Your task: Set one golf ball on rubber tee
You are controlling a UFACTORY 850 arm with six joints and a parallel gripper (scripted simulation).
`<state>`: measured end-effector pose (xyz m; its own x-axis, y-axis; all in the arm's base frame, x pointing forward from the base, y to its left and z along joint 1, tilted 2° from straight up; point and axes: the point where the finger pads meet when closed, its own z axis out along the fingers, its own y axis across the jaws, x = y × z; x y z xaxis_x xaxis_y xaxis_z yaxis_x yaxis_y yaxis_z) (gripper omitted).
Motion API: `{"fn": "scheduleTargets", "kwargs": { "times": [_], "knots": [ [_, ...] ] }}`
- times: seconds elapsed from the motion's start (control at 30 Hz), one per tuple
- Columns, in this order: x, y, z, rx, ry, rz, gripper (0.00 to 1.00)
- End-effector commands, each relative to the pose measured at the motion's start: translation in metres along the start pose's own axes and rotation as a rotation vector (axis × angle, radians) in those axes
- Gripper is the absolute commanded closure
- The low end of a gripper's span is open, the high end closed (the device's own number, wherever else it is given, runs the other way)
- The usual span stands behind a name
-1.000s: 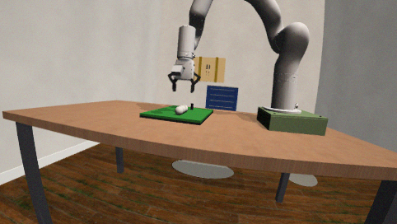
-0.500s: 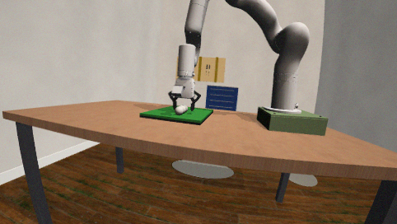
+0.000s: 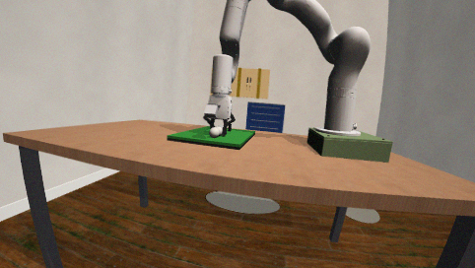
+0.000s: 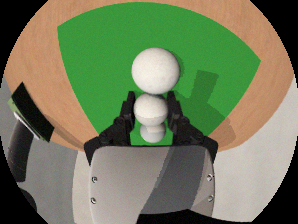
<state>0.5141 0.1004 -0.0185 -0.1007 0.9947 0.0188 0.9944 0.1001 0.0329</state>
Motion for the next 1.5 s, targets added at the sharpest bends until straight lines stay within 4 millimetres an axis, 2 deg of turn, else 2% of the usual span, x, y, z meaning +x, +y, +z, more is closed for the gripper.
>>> {"fn": "scheduleTargets", "kwargs": {
  "times": [0.0,0.83,0.9,1.03,1.07,1.23,1.27,1.33,1.4,1.47],
  "knots": [
    [0.000,0.001,0.000,-0.001,0.000,0.000,1.00],
    [0.000,0.001,-0.001,-0.001,0.000,0.000,1.00],
    [0.000,0.001,-0.016,-0.002,0.001,0.000,1.00],
    [0.000,0.002,-0.082,-0.002,0.003,0.000,1.00],
    [0.000,0.001,-0.090,-0.002,0.002,0.000,1.00],
    [-0.003,0.001,-0.099,-0.002,0.002,0.000,1.00],
    [-0.015,0.002,-0.102,-0.002,0.002,0.000,1.00],
    [-0.067,0.002,-0.112,-0.001,0.002,0.000,1.00],
    [-0.080,-0.002,-0.113,-0.001,0.003,0.000,1.00],
    [-0.103,-0.006,-0.119,-0.002,0.004,0.000,1.00]
  ]
}}
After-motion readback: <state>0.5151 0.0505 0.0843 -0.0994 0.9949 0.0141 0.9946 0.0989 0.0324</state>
